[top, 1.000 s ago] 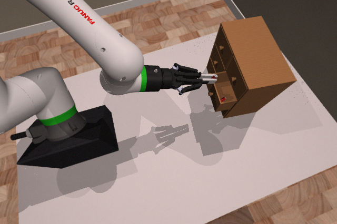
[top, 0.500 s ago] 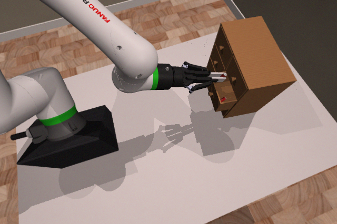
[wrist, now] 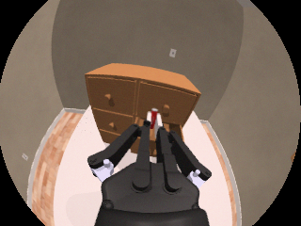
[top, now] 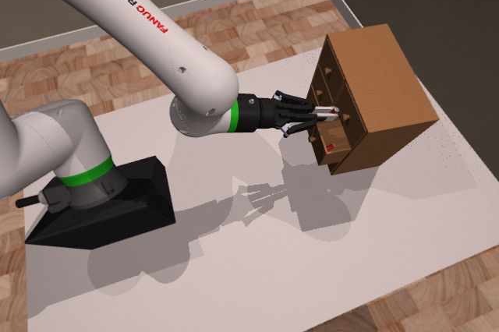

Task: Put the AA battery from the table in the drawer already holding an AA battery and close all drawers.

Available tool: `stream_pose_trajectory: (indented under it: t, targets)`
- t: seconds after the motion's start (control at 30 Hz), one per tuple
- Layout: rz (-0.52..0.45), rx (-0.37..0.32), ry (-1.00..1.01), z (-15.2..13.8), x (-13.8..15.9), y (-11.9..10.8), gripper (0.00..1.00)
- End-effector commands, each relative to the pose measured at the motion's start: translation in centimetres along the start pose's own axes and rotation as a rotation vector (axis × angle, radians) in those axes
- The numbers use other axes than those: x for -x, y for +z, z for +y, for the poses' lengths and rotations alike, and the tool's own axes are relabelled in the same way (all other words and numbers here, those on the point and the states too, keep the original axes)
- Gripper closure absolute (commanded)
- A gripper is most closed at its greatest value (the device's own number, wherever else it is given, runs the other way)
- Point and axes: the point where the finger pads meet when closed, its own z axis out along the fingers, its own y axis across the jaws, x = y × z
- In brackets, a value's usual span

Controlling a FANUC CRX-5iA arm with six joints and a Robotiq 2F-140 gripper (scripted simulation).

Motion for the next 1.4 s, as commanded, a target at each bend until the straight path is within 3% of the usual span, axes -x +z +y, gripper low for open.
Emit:
stream_pose_trajectory:
  t: [0.0, 0.57, 0.97, 1.0, 1.37]
  targets:
    - [0.000, 0.000, 0.000, 0.01, -0.02, 0.01, 0.94]
    - [0.000, 0.000, 0.000, 0.01, -0.02, 0.01, 0.94]
    - [0.000, 0.000, 0.000, 0.01, -0.02, 0.01, 0.83]
    - [0.000, 0.000, 0.000, 0.01, -0.02, 0.01, 0.00]
    - [0.000, 0.000, 0.000, 0.01, -0.02, 0.01, 0.00]
